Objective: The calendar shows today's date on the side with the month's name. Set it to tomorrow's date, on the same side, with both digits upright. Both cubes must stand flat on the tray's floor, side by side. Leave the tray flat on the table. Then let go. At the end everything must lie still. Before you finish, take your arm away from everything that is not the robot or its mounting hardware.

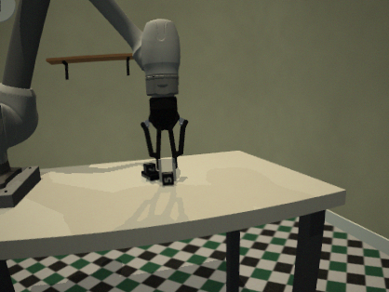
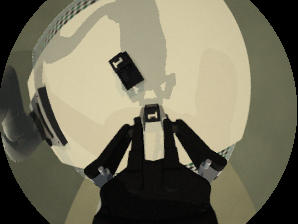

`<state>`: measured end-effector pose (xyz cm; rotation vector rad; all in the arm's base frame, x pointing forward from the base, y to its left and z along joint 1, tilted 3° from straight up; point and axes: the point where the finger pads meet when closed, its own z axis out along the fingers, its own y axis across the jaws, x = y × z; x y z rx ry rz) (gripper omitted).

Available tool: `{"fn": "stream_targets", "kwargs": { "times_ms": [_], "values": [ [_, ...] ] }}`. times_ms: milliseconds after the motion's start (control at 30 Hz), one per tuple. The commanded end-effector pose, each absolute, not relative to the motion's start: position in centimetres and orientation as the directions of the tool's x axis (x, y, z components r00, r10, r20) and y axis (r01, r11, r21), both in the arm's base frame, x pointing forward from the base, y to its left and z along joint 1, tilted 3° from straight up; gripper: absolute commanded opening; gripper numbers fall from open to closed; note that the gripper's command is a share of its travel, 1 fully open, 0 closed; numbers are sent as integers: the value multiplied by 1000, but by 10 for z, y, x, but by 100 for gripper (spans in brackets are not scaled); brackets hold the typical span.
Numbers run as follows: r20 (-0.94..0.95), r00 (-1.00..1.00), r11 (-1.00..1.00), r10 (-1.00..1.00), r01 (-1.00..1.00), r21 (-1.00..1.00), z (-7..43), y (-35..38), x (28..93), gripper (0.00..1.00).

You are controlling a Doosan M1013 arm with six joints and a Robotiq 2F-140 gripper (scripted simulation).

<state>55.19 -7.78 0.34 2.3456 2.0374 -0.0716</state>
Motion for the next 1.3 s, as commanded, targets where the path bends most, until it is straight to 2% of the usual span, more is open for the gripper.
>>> {"fn": "stream_targets", "kwargs": {
  "times_ms": [0, 1267],
  "values": [
    [-57, 140, -140, 989, 990, -5, 3, -78, 552, 17],
    [-57, 140, -140, 989, 990, -5, 0, -78, 552, 17]
  ]
}}
